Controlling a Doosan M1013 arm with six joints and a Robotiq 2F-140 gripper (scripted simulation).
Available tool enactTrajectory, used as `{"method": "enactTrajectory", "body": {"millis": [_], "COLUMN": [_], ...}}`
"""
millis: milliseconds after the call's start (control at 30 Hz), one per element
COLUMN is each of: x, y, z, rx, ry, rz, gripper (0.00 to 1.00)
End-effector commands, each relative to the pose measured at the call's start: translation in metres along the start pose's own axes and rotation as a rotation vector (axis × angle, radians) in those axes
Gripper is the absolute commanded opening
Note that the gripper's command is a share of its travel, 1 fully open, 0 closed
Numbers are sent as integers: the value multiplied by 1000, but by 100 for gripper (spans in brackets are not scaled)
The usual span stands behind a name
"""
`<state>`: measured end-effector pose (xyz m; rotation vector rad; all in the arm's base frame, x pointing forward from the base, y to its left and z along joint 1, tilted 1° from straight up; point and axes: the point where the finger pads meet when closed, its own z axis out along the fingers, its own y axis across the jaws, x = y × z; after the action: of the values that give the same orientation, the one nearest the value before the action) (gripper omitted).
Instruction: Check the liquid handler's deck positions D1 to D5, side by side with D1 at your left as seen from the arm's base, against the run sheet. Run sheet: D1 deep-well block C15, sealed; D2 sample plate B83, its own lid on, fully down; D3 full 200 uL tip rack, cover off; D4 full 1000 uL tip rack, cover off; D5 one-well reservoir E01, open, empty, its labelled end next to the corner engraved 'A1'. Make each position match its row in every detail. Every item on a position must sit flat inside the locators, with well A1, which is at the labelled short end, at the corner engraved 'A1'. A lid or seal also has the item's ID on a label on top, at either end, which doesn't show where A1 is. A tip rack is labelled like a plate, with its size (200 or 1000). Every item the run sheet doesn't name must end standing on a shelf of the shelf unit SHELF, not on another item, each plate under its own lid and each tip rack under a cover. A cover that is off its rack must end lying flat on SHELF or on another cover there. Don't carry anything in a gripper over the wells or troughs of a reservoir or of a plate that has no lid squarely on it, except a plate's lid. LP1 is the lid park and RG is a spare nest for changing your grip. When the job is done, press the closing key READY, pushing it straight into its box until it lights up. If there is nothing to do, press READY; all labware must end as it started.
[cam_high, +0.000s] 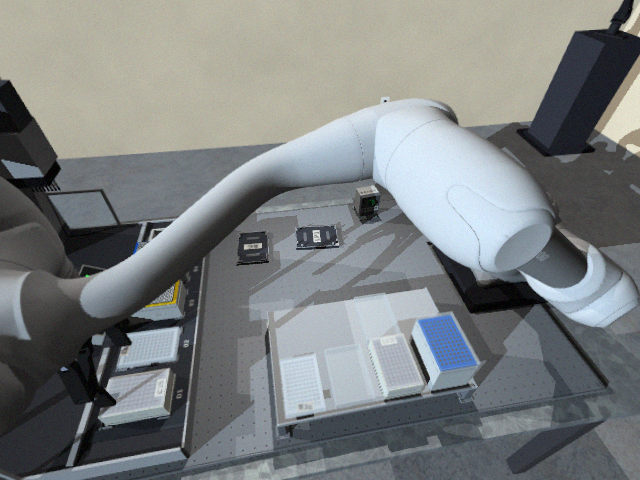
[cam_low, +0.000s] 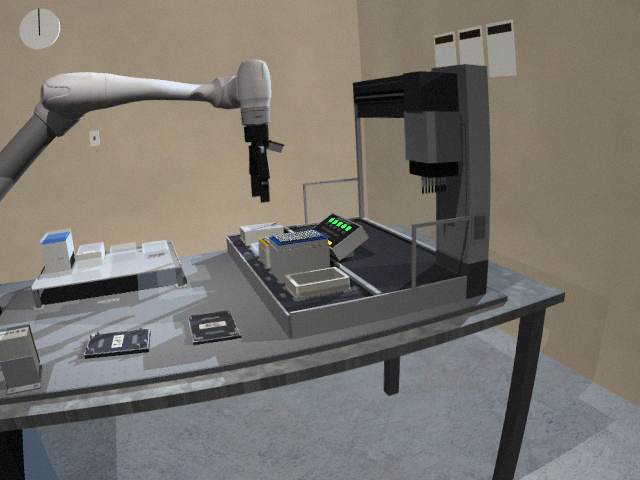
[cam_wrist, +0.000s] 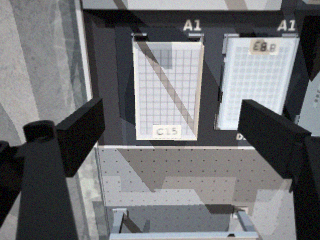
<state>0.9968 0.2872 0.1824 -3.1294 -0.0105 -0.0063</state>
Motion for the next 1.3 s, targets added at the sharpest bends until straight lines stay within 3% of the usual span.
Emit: {"method": "enactTrajectory", "body": {"millis": [0, 667, 1167, 1267], "x": [0, 0, 0, 0], "y": [0, 0, 0, 0], "z": [-2, -2, -52, -55], "rx": [1, 1, 1, 1], "ry": [2, 2, 2, 2], "rz": [0, 0, 0, 0], "gripper": [79, 79, 79, 79]}}
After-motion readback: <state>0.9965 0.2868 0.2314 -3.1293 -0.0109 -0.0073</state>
